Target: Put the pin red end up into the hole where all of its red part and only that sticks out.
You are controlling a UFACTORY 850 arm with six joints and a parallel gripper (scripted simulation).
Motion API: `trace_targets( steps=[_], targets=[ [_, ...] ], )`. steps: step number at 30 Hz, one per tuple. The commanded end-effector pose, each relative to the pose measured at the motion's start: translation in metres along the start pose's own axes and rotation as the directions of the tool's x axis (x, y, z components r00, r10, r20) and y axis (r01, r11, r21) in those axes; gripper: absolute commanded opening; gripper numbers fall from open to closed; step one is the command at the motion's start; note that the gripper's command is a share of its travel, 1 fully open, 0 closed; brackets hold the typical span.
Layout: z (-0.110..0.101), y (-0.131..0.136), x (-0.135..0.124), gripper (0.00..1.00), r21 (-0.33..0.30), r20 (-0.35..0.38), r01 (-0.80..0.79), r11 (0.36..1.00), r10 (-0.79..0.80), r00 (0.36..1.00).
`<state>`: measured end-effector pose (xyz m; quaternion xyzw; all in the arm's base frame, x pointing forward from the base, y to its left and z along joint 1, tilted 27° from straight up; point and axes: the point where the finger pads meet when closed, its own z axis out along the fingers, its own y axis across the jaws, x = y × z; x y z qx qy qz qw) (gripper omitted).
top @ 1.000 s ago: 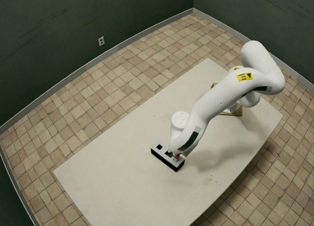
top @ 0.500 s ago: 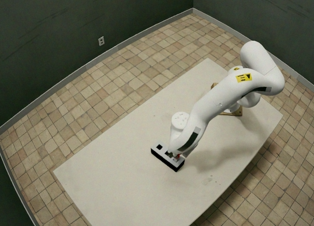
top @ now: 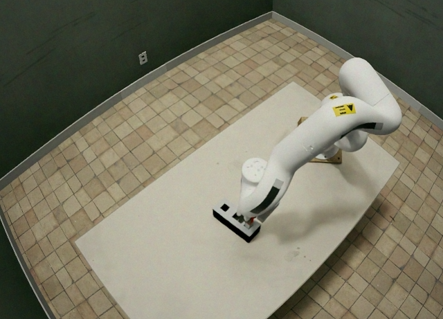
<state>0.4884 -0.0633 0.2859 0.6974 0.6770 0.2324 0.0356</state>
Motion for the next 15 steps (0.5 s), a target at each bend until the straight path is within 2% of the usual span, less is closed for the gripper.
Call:
trace_targets(
  steps=[1,15],
  targets=[
    [-0.0006,0.0008,0.0,0.0,-0.002,0.0,0.0,1.0,0.0,1.0],
    [0.0034,0.0007,-0.0013,0.0,-0.002,0.0,0.0,1.0,0.0,1.0]
  ],
)
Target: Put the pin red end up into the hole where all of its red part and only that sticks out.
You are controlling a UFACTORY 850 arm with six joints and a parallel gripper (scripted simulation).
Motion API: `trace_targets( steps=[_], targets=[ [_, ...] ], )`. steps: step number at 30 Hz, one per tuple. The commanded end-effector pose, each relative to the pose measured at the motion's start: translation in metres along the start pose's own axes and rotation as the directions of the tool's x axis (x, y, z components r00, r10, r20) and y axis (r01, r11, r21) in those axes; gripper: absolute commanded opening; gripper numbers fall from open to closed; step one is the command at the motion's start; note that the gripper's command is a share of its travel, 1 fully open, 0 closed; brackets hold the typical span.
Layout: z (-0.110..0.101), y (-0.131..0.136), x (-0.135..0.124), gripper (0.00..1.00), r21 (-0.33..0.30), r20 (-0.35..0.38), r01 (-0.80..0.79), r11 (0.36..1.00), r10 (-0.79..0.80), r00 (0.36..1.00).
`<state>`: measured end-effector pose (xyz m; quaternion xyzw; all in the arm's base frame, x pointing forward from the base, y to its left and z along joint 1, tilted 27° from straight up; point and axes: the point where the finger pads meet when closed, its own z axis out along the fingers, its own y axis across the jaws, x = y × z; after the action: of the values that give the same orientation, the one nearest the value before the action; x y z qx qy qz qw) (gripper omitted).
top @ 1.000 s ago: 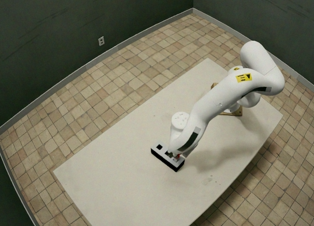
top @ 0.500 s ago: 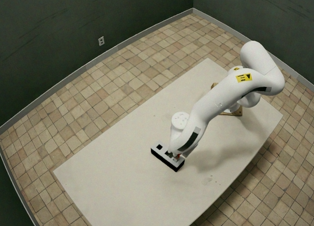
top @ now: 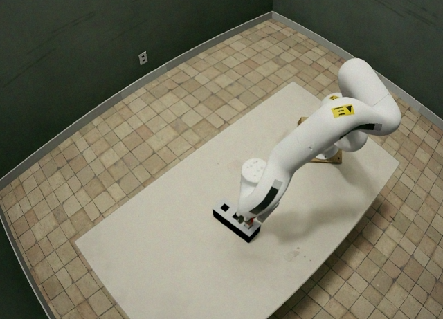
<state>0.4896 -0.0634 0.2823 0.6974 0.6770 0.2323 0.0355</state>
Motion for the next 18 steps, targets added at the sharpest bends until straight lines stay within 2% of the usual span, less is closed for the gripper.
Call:
trace_targets(
  steps=[1,18],
  targets=[
    [-0.0002,0.0009,-0.0002,0.0,-0.002,0.0,0.001,1.0,-0.001,1.0],
    [-0.0003,0.0011,0.0013,0.0,-0.002,0.0,0.001,1.0,-0.001,1.0]
  ],
)
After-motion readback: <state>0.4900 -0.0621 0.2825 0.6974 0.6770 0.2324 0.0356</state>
